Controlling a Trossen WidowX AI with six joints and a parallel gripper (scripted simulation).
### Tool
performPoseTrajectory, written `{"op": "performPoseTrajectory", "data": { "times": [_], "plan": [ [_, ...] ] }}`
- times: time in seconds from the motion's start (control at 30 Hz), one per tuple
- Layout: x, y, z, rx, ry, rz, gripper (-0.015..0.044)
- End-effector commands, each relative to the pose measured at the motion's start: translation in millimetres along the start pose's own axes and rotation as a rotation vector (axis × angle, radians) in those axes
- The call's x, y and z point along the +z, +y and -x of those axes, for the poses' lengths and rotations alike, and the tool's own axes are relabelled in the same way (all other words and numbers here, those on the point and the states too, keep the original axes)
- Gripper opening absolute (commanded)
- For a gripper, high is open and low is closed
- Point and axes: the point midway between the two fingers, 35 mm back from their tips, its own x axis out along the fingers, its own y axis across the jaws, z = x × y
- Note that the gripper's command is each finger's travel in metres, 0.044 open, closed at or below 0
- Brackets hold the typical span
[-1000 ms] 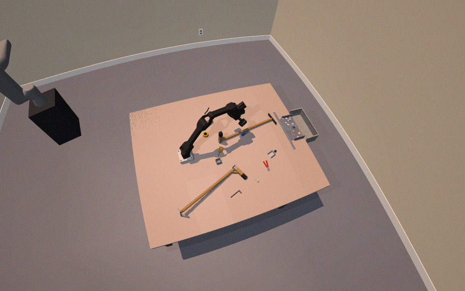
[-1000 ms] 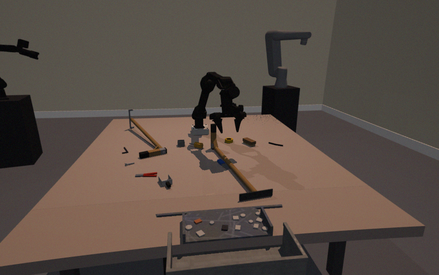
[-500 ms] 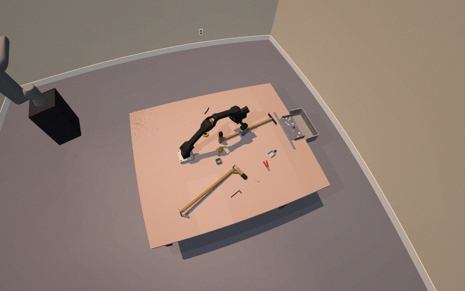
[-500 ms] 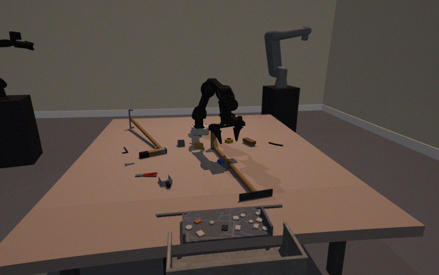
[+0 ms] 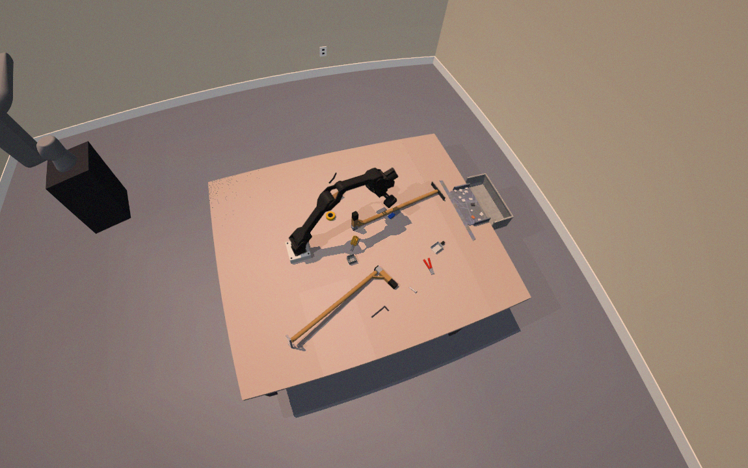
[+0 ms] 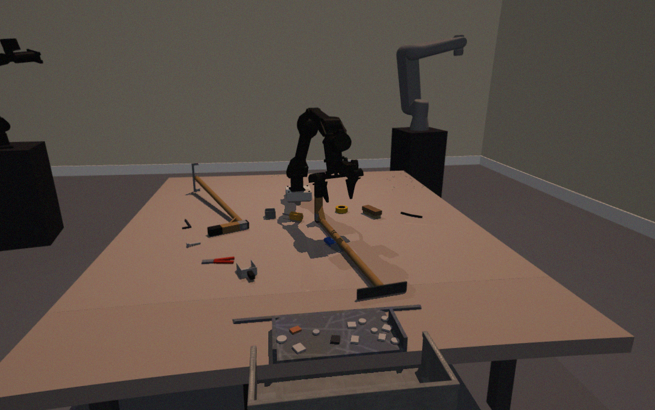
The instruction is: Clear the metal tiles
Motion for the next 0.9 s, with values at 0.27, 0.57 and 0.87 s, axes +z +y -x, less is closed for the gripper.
{"op": "performPoseTrajectory", "data": {
  "times": [0.27,0.57,0.87],
  "plan": [
    [-15,2,26,-0.01,-0.036,-0.026,0.044],
    [-28,3,44,-0.02,-0.066,-0.042,0.044],
    [-43,4,61,-0.028,-0.097,-0.059,0.044]
  ]
}}
